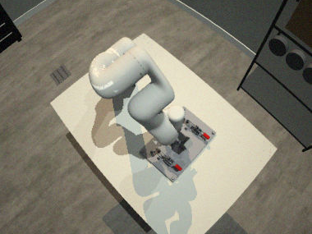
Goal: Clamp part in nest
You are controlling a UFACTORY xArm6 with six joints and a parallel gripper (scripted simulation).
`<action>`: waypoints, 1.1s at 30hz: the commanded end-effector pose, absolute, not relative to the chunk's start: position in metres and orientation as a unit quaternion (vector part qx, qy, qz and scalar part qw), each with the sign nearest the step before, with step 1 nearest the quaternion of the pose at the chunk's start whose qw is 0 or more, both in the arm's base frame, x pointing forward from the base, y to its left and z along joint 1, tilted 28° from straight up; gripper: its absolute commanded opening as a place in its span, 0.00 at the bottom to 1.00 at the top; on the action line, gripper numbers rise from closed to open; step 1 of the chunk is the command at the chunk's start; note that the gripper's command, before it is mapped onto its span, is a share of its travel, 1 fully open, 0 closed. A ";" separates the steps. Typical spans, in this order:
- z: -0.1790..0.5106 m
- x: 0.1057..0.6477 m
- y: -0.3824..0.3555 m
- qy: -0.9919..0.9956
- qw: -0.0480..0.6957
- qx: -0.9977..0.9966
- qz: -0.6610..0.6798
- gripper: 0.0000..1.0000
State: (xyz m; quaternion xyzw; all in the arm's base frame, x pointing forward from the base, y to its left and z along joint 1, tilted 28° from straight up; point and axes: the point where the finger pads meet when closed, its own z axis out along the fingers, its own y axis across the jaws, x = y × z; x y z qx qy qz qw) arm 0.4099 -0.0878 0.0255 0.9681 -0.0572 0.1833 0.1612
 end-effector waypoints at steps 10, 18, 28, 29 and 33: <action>0.026 0.411 -0.088 -0.057 0.161 0.968 0.184 1.00; 0.033 0.408 -0.085 -0.057 0.161 0.968 0.184 1.00; 0.057 0.399 -0.076 -0.057 0.161 0.968 0.184 1.00; 0.060 0.398 -0.075 -0.057 0.161 0.968 0.184 1.00; 0.071 0.394 -0.071 -0.057 0.161 0.968 0.184 1.00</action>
